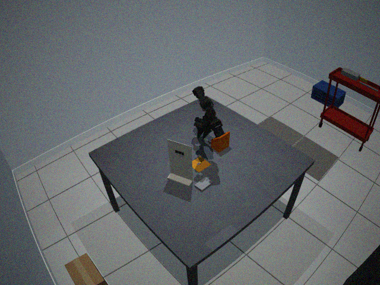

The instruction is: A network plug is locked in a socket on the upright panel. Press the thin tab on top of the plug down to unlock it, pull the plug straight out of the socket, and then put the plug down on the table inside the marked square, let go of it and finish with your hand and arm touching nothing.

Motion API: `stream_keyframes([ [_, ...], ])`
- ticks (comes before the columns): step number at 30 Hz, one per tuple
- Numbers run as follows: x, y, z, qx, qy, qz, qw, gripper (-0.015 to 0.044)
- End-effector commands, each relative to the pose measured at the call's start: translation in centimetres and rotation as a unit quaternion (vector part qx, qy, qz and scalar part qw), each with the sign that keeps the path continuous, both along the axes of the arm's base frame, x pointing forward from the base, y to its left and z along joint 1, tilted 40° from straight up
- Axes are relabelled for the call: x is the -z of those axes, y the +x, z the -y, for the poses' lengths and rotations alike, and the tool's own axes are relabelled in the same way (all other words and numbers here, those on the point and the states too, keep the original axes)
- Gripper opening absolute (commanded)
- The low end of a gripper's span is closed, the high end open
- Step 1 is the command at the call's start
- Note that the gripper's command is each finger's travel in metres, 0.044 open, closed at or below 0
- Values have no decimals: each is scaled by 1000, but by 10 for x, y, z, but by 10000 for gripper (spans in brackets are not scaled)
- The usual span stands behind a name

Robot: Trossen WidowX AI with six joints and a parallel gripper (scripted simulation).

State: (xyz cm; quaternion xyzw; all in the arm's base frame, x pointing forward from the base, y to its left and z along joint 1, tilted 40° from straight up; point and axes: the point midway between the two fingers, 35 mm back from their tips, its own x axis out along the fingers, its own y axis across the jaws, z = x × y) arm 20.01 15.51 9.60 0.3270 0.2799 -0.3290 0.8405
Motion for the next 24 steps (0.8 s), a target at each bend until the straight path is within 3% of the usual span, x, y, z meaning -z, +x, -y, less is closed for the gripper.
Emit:
stream_keyframes([
  [1,0,0,0,1,-2,2,1000,392],
  [3,0,0,0,1,-2,2,1000,440],
  [24,0,0,0,1,-2,2,1000,440],
])
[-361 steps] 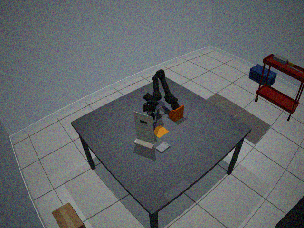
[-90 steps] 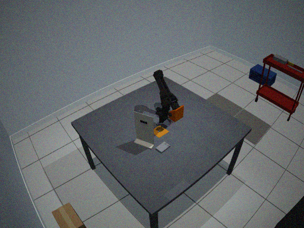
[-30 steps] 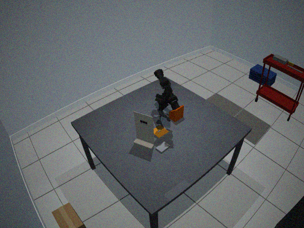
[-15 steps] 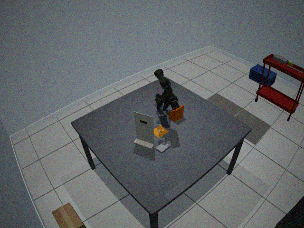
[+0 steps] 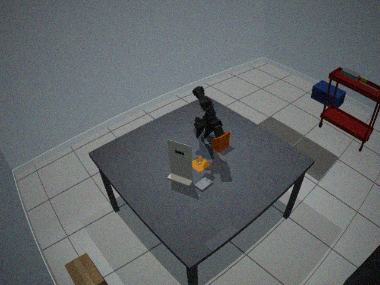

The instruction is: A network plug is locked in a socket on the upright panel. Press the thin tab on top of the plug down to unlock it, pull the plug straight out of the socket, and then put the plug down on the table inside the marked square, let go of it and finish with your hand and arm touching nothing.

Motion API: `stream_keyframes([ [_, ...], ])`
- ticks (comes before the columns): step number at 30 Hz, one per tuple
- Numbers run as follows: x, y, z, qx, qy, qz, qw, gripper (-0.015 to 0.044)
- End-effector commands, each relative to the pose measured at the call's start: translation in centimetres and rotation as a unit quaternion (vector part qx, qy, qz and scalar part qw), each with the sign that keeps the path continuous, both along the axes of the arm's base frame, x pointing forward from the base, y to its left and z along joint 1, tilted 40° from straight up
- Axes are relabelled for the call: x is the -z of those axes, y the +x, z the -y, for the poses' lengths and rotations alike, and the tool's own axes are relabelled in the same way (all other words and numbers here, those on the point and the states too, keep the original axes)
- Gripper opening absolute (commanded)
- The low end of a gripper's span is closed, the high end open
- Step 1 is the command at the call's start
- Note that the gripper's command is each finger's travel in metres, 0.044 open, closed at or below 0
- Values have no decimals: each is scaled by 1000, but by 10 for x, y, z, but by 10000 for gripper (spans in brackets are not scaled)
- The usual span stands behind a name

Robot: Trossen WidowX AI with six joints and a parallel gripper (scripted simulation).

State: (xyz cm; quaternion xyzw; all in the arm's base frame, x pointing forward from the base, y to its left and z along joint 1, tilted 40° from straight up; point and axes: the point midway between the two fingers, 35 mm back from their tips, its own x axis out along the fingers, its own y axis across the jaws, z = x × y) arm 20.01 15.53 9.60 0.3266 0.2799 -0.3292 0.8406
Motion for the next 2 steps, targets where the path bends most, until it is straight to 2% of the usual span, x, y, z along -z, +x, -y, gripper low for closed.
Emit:
stream_keyframes([
  [1,0,0,0,1,-1,2,1000,440],
  [2,0,0,0,1,-1,2,1000,440],
])
